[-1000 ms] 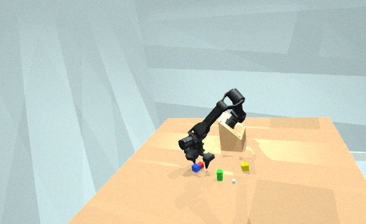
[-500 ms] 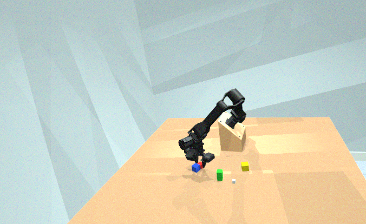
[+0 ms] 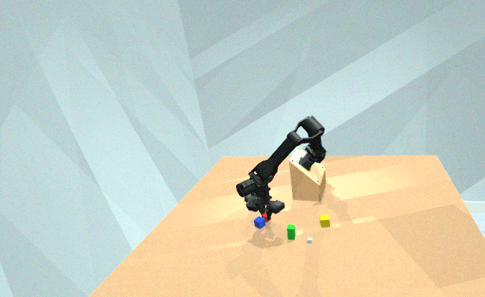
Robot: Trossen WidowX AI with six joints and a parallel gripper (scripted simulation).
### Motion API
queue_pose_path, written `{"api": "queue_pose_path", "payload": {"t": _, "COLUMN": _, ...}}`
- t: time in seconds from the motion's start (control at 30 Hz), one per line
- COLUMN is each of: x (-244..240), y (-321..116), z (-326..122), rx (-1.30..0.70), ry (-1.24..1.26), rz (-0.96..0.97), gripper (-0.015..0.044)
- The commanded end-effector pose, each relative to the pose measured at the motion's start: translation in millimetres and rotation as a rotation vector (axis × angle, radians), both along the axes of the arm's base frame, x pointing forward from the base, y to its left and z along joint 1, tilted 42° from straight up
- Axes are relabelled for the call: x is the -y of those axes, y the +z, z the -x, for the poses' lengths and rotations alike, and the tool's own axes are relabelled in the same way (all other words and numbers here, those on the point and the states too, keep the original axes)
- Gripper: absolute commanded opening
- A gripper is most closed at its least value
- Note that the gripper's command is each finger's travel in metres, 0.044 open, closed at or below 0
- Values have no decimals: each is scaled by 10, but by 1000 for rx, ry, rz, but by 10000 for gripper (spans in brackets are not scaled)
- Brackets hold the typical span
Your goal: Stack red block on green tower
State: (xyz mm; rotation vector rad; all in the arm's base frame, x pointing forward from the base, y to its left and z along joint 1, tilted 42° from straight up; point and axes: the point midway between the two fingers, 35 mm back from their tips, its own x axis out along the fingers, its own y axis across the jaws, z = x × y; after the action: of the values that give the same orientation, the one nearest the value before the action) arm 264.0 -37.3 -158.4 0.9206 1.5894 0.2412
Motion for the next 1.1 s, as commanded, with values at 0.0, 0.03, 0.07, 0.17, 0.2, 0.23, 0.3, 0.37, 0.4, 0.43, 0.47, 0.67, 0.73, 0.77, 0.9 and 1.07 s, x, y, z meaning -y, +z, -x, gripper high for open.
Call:
{"api": "queue_pose_path", "payload": {"t": 0.0, "x": 144, "y": 122, "z": -25, "rx": 11, "ry": -4, "rz": 10, "gripper": 0}}
{"api": "queue_pose_path", "payload": {"t": 0.03, "x": 187, "y": 169, "z": -21, "rx": 11, "ry": -4, "rz": 10, "gripper": 0}}
{"api": "queue_pose_path", "payload": {"t": 0.07, "x": 225, "y": 210, "z": -18, "rx": 11, "ry": -4, "rz": 11, "gripper": 0}}
{"api": "queue_pose_path", "payload": {"t": 0.17, "x": 333, "y": 329, "z": -10, "rx": 11, "ry": -4, "rz": 11, "gripper": 0}}
{"api": "queue_pose_path", "payload": {"t": 0.2, "x": 371, "y": 371, "z": -7, "rx": 11, "ry": -4, "rz": 12, "gripper": 0}}
{"api": "queue_pose_path", "payload": {"t": 0.23, "x": 410, "y": 414, "z": -5, "rx": 11, "ry": -4, "rz": 12, "gripper": 0}}
{"api": "queue_pose_path", "payload": {"t": 0.3, "x": 487, "y": 499, "z": 1, "rx": 11, "ry": -4, "rz": 13, "gripper": 0}}
{"api": "queue_pose_path", "payload": {"t": 0.37, "x": 563, "y": 583, "z": 6, "rx": 10, "ry": -4, "rz": 13, "gripper": 0}}
{"api": "queue_pose_path", "payload": {"t": 0.4, "x": 600, "y": 624, "z": 9, "rx": 10, "ry": -4, "rz": 13, "gripper": 0}}
{"api": "queue_pose_path", "payload": {"t": 0.43, "x": 637, "y": 665, "z": 11, "rx": 10, "ry": -4, "rz": 14, "gripper": 0}}
{"api": "queue_pose_path", "payload": {"t": 0.47, "x": 674, "y": 706, "z": 14, "rx": 10, "ry": -4, "rz": 14, "gripper": 0}}
{"api": "queue_pose_path", "payload": {"t": 0.67, "x": 762, "y": 806, "z": 22, "rx": 10, "ry": -4, "rz": 14, "gripper": 0}}
{"api": "queue_pose_path", "payload": {"t": 0.73, "x": 755, "y": 800, "z": 25, "rx": 10, "ry": -5, "rz": 14, "gripper": 0}}
{"api": "queue_pose_path", "payload": {"t": 0.77, "x": 760, "y": 807, "z": 26, "rx": 10, "ry": -4, "rz": 14, "gripper": 0}}
{"api": "queue_pose_path", "payload": {"t": 0.9, "x": 685, "y": 893, "z": -96, "rx": 13, "ry": 1, "rz": 23, "gripper": 0}}
{"api": "queue_pose_path", "payload": {"t": 1.07, "x": 501, "y": 1078, "z": -328, "rx": 23, "ry": 11, "rz": 35, "gripper": 0}}
